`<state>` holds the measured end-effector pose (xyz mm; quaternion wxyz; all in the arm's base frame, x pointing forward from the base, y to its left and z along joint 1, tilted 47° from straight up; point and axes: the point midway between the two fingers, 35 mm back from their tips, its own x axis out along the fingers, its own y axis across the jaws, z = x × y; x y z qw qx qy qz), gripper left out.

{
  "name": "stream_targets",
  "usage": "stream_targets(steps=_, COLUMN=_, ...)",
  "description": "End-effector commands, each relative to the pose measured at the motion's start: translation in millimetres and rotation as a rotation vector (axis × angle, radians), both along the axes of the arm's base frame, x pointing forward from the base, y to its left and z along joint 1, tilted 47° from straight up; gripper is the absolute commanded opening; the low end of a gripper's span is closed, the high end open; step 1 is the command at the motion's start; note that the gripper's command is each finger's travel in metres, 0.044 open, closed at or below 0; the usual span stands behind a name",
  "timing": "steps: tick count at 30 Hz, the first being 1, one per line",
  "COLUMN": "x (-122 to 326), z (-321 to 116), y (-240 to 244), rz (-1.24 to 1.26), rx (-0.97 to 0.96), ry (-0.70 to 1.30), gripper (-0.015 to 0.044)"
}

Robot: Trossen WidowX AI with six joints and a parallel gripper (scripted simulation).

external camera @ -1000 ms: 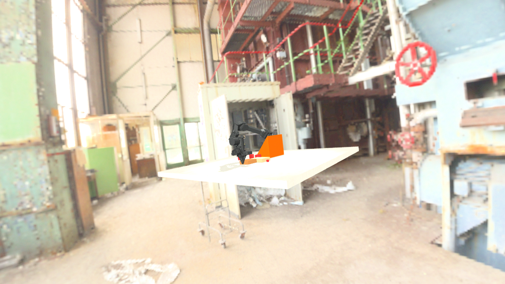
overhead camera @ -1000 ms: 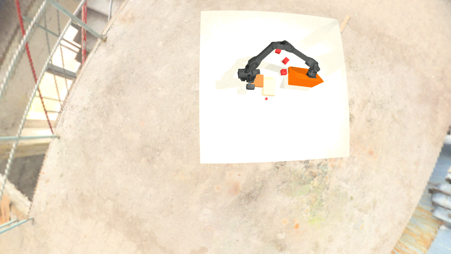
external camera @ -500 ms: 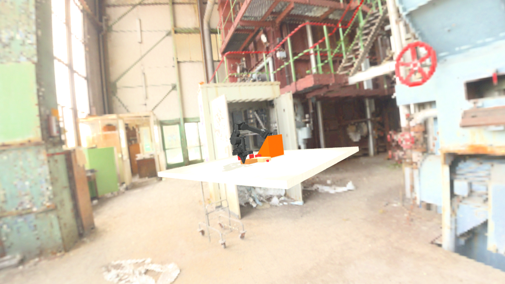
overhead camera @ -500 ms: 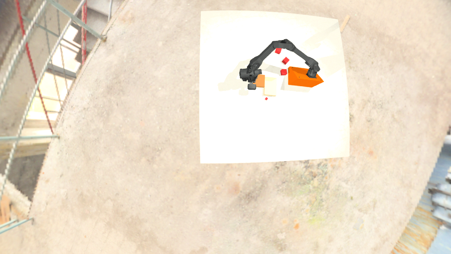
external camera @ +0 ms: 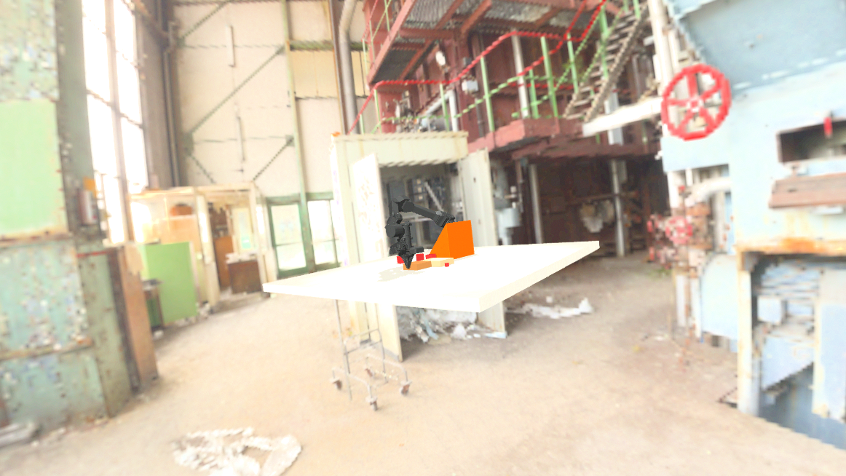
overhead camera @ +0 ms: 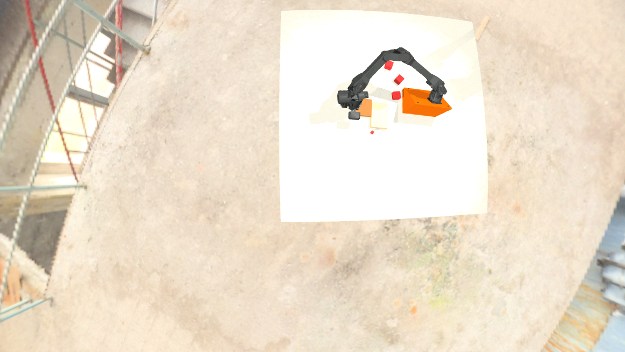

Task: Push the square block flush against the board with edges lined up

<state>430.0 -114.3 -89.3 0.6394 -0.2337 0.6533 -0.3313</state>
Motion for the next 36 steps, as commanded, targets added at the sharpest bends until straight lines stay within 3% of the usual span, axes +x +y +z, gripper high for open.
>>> stream_targets(steps=1, x=-10.1, z=-3.5, y=0.7, rz=-0.004, rx=0.002, ry=0.019, gripper=0.0000)
stream_targets(steps=36, x=-44.6, z=-4.6, y=5.2, rz=-0.004, rx=0.003, ry=0.021, gripper=0.0000)
